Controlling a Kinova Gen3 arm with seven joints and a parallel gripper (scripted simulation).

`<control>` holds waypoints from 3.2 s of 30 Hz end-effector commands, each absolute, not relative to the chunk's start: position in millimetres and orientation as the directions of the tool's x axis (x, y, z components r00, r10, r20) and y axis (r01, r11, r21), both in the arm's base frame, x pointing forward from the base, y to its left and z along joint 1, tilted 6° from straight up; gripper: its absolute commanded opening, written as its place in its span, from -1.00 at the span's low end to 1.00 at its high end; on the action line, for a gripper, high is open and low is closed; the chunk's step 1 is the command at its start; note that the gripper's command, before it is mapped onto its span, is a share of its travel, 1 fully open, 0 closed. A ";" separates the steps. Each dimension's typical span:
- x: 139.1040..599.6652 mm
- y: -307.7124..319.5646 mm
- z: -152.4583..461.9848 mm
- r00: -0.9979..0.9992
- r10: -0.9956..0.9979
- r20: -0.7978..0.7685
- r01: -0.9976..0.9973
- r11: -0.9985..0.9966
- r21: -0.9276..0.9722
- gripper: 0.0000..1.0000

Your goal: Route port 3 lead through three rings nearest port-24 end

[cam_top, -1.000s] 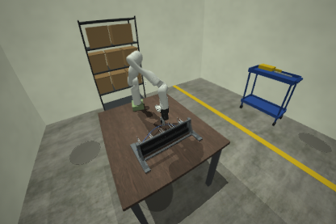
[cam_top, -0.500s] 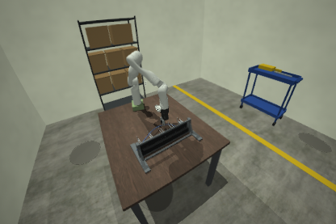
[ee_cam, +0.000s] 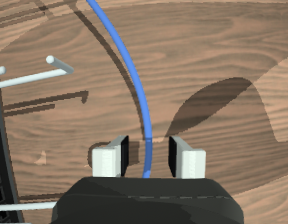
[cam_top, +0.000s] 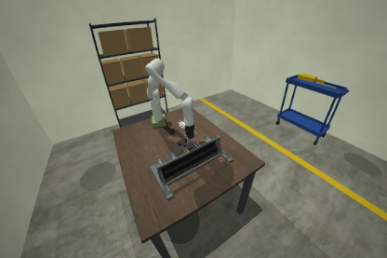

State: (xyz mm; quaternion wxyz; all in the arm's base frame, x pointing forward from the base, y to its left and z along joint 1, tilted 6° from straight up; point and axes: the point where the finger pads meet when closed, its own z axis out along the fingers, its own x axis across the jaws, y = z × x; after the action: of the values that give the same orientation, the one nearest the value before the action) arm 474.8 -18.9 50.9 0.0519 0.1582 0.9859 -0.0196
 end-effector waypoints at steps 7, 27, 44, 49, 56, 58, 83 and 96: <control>474.4 -19.0 48.2 -0.944 0.312 -0.109 0.316 0.948 -0.022 0.34; 475.2 -19.4 39.0 -0.944 0.312 -0.109 0.316 0.949 -0.022 0.34; 476.2 -19.8 30.8 -0.944 0.312 -0.109 0.316 0.949 -0.022 0.34; 476.4 -19.9 29.9 -0.944 0.312 -0.109 0.316 0.948 -0.022 0.34; 476.5 -19.9 28.8 -0.944 0.312 -0.109 0.316 0.948 -0.022 0.34; 476.5 -19.9 28.7 -0.944 0.312 -0.109 0.316 0.948 -0.022 0.34; 476.6 -19.9 28.7 -0.944 0.312 -0.109 0.316 0.948 -0.022 0.34; 476.6 -19.9 28.7 -0.944 0.312 -0.109 0.316 0.948 -0.022 -1.00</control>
State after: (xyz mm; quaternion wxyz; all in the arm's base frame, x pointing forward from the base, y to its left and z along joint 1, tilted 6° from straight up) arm 477.1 -19.8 30.3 0.0521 0.1593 0.9857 -0.0193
